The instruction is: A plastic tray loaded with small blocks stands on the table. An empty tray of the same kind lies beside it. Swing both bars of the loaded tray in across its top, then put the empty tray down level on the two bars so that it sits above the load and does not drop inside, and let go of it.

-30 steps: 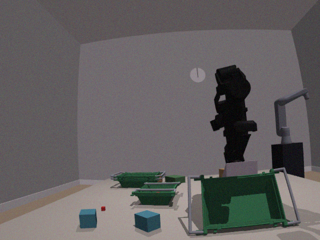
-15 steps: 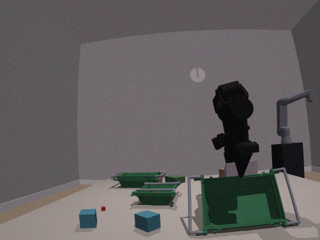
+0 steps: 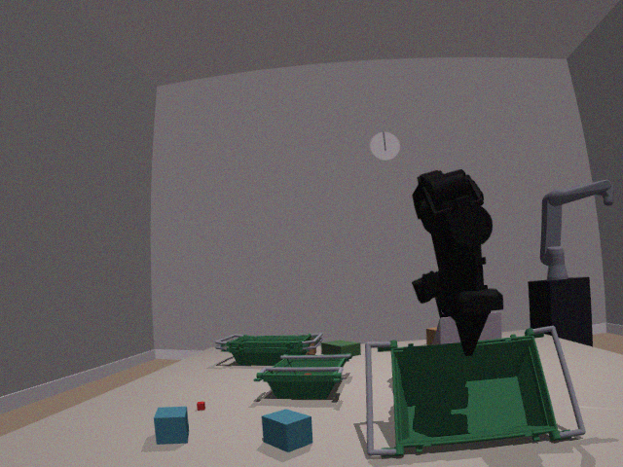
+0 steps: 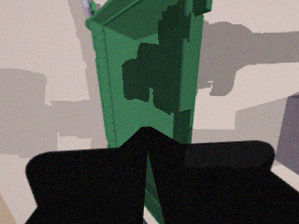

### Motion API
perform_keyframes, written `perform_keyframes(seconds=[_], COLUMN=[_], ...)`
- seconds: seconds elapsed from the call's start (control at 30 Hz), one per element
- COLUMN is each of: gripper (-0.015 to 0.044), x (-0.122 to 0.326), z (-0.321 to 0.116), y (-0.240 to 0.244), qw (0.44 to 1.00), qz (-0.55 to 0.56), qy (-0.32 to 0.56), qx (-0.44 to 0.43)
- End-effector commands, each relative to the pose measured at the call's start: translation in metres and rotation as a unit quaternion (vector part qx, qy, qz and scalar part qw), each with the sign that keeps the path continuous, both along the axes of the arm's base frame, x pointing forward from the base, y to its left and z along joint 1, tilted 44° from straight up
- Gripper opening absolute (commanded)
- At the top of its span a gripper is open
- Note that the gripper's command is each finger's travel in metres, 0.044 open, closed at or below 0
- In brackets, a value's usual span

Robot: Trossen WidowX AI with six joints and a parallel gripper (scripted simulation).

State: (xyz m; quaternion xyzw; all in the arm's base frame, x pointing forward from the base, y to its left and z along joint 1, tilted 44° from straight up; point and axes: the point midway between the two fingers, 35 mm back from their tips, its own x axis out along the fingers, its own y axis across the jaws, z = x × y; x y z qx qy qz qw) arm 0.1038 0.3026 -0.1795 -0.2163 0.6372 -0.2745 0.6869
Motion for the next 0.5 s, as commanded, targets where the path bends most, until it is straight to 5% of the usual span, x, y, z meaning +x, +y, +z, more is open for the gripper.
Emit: perform_keyframes(seconds=[0.0,0.47], gripper=[0.0000,0.0000], x=[0.000,-0.002], z=[0.002,0.013], y=[-0.006,-0.019], qw=[1.000,1.000], qz=[0.004,0.003], qy=[0.001,0.001], qx=[-0.005,-0.005])
